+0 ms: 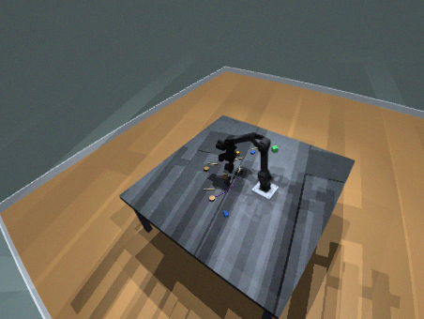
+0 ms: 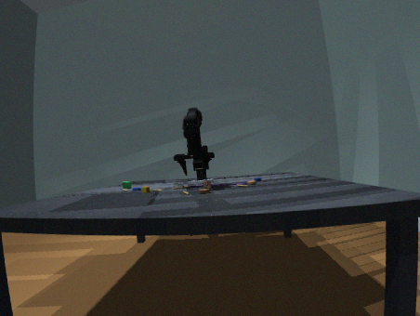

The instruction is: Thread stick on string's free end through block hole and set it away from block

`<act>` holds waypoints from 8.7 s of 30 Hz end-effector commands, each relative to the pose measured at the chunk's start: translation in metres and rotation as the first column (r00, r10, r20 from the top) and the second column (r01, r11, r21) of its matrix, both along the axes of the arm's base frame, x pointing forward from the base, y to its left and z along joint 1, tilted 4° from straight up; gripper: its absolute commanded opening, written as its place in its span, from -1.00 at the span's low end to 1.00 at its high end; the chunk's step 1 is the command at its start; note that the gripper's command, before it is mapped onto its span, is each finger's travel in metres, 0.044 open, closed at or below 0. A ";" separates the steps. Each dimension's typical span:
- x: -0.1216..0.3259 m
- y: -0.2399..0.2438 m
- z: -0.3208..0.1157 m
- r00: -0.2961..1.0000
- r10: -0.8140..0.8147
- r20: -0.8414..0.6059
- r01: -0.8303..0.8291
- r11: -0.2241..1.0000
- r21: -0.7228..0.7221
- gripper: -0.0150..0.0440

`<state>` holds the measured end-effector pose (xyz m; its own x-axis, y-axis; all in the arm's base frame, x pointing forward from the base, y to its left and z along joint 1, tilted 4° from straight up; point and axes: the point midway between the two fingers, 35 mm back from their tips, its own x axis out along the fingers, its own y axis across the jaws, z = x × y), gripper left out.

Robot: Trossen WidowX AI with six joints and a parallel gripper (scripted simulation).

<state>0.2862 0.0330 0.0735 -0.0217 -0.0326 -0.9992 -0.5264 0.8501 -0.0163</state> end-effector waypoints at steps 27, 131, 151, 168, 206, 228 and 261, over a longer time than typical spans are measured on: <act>-0.029 -0.055 0.001 -0.025 -0.997 0.073 1.000 -0.025 0.011 1.00; -0.028 -0.057 -0.044 -0.030 -0.997 0.070 0.999 -0.029 0.014 -0.49; -0.027 -0.056 -0.019 -0.030 -0.997 0.070 0.999 -0.029 0.014 -0.49; -0.028 -0.055 0.002 -0.030 -0.997 0.070 0.999 -0.029 0.014 -0.49; -0.014 -0.024 0.000 0.634 -0.773 0.005 0.773 0.633 -0.042 -0.49; -0.006 0.002 0.000 0.937 -0.343 -0.065 0.341 0.939 -0.031 -0.49; 0.001 0.044 0.000 0.885 0.446 -0.133 -0.440 0.895 0.077 -0.49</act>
